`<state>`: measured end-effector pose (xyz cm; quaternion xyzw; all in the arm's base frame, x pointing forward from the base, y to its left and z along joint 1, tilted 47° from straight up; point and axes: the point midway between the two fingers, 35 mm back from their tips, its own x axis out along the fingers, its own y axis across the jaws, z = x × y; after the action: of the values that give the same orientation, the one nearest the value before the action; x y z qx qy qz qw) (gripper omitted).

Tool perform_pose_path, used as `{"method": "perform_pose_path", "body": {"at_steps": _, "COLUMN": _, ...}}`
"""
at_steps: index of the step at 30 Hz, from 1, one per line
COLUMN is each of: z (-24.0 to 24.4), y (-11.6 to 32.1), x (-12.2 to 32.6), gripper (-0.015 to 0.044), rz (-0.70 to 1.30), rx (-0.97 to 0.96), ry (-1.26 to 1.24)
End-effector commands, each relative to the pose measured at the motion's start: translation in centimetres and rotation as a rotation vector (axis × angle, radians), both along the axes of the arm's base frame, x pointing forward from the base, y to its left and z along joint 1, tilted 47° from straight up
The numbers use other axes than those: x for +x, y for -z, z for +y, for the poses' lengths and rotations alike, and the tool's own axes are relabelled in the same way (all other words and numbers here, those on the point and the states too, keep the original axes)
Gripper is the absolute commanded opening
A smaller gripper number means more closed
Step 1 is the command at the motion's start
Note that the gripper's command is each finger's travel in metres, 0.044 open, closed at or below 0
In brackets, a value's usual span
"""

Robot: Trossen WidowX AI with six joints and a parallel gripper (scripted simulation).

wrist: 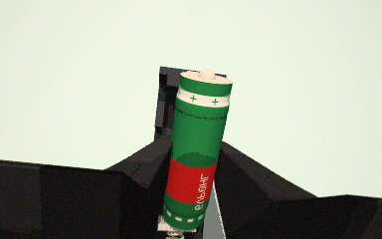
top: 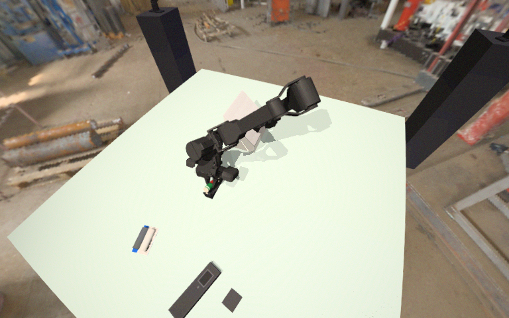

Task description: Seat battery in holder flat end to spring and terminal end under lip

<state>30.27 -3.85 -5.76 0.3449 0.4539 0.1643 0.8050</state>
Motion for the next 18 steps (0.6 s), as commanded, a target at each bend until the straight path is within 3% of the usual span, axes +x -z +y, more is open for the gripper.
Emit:
{"method": "perform_pose_path", "body": {"at_steps": 1, "z": 0.1, "y": -0.3, "x": -0.1, "gripper": 0.007, "rz": -0.018, "rx": 0.0, "ry": 0.014}}
{"method": "perform_pose_path", "body": {"at_steps": 18, "z": 0.4, "y": -0.1, "x": -1.4, "gripper": 0.007, "rz": -0.016, "rx": -0.004, "ry": 0.018}}
